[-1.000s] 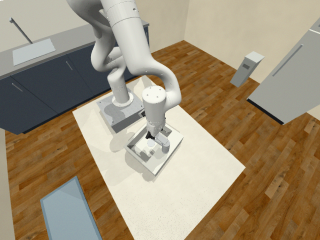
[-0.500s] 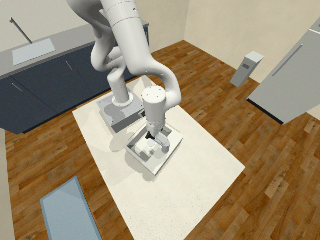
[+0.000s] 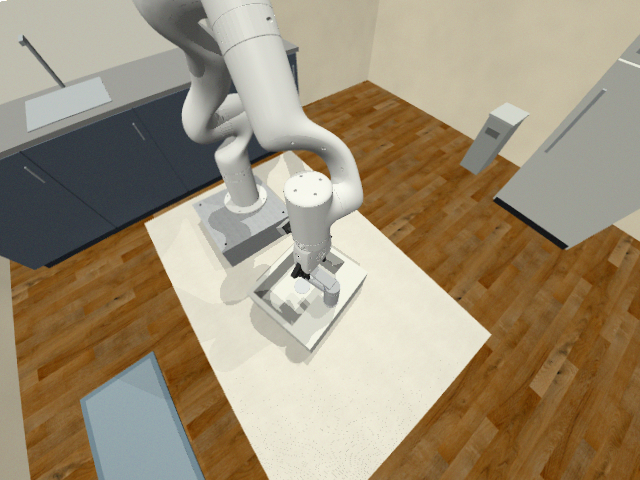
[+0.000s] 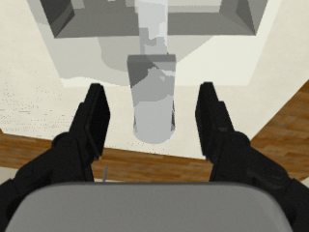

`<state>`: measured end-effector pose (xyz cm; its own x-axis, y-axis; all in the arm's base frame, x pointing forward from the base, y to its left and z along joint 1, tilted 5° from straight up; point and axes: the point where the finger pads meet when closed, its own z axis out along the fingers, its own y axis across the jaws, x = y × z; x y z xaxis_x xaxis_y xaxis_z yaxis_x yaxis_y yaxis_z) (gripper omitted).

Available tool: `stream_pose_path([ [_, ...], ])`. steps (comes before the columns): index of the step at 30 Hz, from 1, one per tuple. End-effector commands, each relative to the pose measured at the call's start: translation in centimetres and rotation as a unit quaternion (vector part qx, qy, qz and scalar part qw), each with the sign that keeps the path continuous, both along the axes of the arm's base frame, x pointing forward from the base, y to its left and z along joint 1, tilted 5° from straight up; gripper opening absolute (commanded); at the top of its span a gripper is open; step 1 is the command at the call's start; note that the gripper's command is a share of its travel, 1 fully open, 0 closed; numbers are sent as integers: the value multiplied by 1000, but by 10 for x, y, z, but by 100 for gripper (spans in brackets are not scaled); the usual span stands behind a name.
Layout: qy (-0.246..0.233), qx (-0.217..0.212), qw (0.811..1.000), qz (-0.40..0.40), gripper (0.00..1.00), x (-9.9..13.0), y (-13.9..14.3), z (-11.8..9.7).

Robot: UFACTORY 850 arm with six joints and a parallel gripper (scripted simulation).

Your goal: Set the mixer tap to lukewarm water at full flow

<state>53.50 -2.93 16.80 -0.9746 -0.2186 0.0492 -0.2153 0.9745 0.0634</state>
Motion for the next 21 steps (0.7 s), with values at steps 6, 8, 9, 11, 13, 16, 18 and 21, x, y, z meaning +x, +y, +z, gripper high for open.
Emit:
stream_pose_path([
  [6,-1,0,1000,0,72,1,0,-1],
  [8,-1,0,1000,0,72,1,0,-2],
  [9,-1,0,1000,0,72,1,0,-2],
  [11,-1,0,1000,0,72,1,0,-4],
  [13,-1,0,1000,0,72,1,0,-4],
  [16,-1,0,1000,0,72,0,0,-6],
  [18,-1,0,1000,0,72,0,0,-8],
  [21,-1,0,1000,0,72,0,1,-11],
])
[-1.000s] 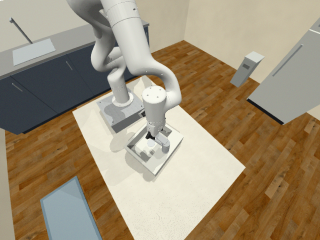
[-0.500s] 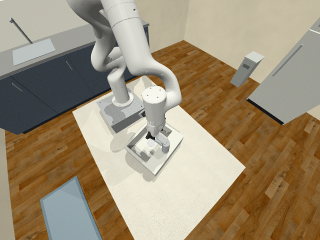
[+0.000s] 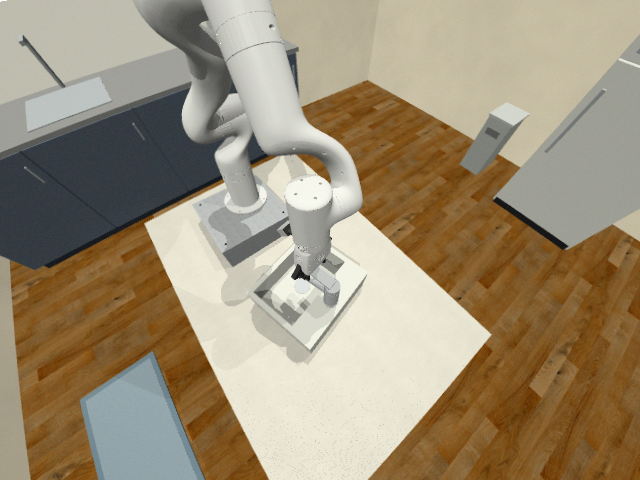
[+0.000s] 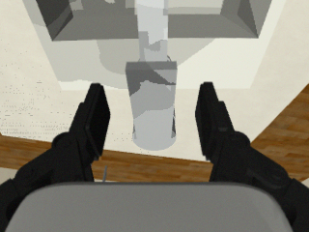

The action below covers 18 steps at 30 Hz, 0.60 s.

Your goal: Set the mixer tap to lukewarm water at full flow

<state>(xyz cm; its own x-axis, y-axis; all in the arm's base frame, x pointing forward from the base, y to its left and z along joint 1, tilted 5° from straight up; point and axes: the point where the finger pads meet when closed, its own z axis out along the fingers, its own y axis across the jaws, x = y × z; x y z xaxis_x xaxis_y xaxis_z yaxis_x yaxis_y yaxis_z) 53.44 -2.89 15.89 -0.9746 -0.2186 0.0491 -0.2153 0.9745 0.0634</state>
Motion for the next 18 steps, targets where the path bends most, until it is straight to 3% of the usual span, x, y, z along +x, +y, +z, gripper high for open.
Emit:
stream_pose_path([
  [1,-1,0,1000,0,72,1,0,-3],
  [18,-1,0,1000,0,72,0,1,-20],
])
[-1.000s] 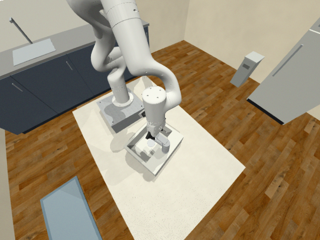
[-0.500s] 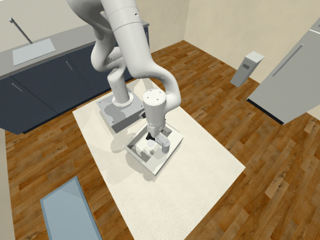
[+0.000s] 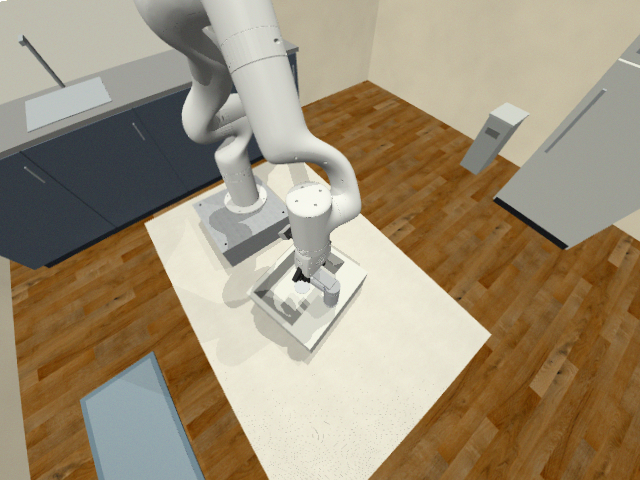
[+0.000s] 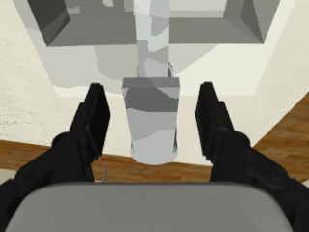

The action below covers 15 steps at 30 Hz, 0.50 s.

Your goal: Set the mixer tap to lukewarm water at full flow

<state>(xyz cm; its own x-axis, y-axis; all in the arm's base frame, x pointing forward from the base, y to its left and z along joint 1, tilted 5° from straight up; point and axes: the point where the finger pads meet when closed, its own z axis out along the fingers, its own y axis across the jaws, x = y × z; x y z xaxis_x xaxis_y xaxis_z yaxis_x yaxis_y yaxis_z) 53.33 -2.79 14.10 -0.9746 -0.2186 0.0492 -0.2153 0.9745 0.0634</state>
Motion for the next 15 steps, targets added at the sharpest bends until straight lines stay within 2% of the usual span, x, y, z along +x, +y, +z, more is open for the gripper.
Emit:
stream_pose_path([
  [1,-1,0,1000,0,72,1,0,-3],
  [15,-1,0,1000,0,72,0,0,-9],
])
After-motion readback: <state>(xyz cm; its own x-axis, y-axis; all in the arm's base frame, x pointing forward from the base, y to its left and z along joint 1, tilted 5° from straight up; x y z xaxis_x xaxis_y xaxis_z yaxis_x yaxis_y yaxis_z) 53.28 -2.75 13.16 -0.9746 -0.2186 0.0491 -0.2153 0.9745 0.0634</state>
